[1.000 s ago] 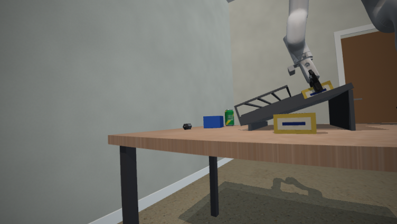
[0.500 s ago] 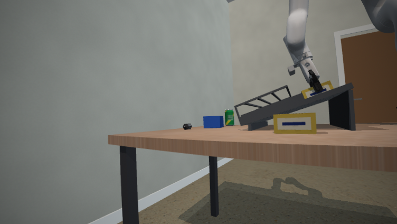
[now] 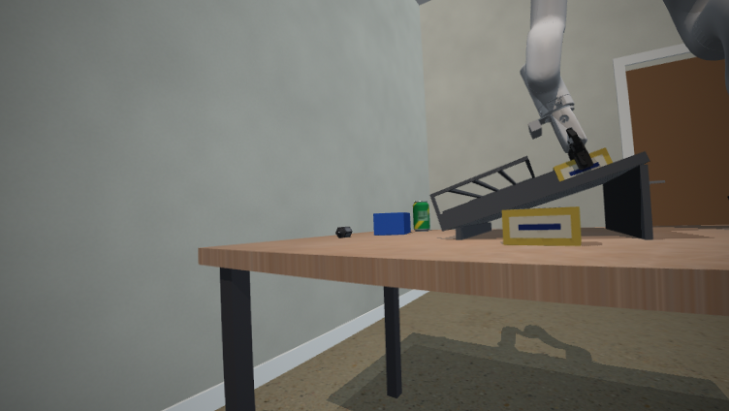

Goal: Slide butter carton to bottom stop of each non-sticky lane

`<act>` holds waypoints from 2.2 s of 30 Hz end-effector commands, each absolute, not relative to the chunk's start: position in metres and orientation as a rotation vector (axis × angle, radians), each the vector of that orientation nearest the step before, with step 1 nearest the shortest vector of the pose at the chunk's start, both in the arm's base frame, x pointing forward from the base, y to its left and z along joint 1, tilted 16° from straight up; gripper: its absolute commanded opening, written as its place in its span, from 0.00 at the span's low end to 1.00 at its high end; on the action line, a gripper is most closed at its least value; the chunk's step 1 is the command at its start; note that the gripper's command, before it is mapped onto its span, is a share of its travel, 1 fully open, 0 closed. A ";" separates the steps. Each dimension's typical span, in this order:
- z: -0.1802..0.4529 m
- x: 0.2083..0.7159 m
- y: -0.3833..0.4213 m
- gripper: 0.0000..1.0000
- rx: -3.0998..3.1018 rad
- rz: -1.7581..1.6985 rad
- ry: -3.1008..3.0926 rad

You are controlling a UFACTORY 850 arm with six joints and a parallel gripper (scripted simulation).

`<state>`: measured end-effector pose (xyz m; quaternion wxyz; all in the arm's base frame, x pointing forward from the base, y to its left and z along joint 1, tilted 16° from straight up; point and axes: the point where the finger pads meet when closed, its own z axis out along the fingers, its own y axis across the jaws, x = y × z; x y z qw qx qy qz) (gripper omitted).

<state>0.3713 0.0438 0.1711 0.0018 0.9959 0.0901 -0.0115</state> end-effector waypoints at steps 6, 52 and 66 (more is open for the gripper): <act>0.172 0.372 0.044 1.00 3.125 -0.034 0.283; 0.199 0.372 0.044 1.00 3.125 -0.035 0.283; 0.199 0.372 0.044 1.00 3.125 -0.035 0.283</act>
